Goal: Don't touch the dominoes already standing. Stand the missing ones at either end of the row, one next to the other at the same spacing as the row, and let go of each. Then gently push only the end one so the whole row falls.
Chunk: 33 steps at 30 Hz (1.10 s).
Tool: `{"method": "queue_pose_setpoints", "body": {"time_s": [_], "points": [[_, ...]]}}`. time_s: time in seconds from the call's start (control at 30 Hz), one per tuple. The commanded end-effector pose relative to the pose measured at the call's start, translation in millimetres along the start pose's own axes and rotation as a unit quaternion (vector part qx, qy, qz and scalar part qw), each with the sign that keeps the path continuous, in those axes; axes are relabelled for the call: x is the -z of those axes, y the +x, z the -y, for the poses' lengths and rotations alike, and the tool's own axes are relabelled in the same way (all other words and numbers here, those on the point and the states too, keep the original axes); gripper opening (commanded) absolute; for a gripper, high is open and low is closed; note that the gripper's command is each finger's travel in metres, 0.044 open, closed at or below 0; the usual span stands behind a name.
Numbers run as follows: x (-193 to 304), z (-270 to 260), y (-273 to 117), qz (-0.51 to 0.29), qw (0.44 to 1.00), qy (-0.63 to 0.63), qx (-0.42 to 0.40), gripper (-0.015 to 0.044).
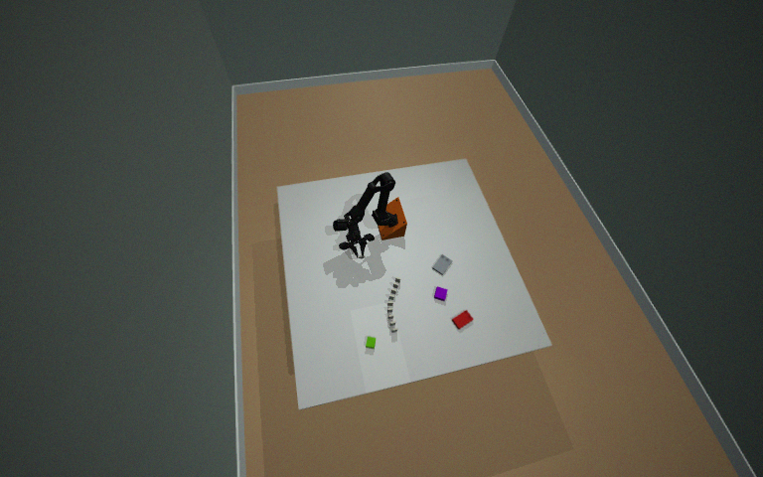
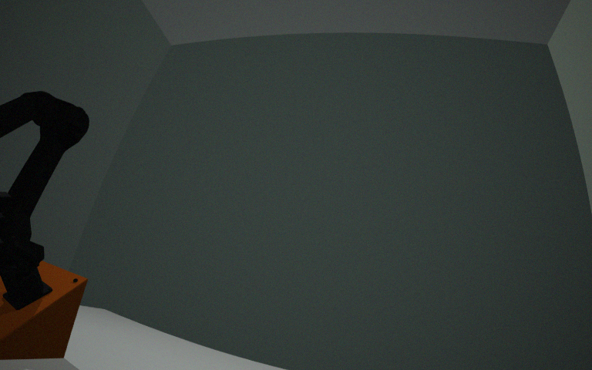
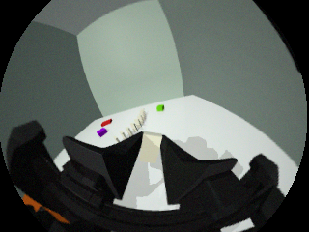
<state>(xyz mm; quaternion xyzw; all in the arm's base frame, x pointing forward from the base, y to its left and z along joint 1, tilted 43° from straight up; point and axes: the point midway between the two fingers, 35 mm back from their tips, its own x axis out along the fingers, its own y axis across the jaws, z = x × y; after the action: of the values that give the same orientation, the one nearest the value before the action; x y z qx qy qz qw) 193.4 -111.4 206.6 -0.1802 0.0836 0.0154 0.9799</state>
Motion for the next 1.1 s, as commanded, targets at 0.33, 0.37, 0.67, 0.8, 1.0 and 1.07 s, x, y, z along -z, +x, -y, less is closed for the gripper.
{"method": "queue_pose_setpoints", "body": {"time_s": [0.33,0.37,0.67,0.8,1.0,1.07], "points": [[0,-8,-22,0.064,0.99,-0.128,0.017,0.0107],[0,-8,-23,0.066,0.989,-0.133,0.017,0.0107],[-1,-19,-32,0.094,0.976,-0.196,0.007,0.0107],[-1,-21,-33,0.098,0.974,-0.204,0.005,0.0107],[-1,-21,-33,0.098,0.974,-0.204,0.005,0.0107],[-1,-21,-33,0.098,0.974,-0.204,0.005,0.0107]]}}
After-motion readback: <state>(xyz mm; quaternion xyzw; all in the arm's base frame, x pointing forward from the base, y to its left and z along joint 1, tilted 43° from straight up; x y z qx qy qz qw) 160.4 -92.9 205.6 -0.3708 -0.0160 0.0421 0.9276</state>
